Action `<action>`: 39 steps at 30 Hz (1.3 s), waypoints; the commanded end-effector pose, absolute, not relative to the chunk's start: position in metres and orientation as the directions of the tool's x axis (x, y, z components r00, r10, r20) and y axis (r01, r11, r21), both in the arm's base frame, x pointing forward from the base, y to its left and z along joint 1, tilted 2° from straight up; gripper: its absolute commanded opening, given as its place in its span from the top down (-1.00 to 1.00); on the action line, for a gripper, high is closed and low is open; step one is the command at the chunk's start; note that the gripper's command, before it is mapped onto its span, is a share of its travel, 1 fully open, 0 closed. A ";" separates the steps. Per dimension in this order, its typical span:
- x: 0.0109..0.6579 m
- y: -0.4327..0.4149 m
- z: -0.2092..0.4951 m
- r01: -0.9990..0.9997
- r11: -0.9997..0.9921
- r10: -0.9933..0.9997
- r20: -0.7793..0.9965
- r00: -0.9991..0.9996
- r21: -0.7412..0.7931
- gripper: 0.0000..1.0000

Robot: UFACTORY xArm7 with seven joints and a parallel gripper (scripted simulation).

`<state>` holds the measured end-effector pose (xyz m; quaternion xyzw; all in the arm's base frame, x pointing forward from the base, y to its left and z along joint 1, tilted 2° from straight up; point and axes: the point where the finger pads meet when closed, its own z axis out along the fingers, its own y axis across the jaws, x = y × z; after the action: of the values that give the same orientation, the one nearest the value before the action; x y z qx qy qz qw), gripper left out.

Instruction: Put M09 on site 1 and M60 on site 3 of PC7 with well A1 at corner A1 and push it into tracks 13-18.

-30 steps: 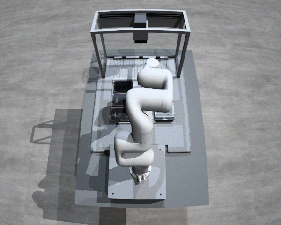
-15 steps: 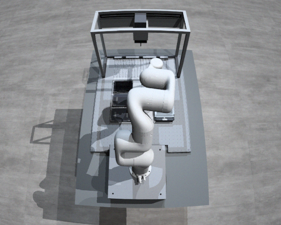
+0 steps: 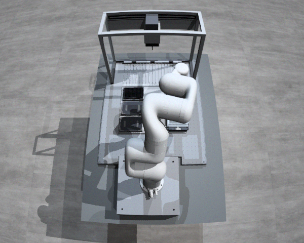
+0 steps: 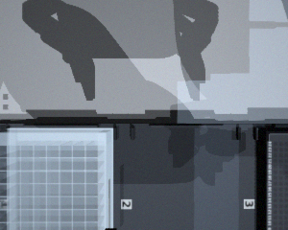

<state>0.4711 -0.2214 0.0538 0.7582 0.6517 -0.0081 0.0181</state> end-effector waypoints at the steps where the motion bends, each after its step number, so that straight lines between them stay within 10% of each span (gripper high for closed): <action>1: 0.469 -0.251 0.056 0.989 -0.149 0.988 -0.034 0.149 0.020 -1.00; 39: 0.457 -0.331 0.057 0.989 -0.149 0.988 -0.035 0.149 0.020 -1.00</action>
<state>0.4557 -0.3305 0.0571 0.7578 0.6523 -0.0072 0.0171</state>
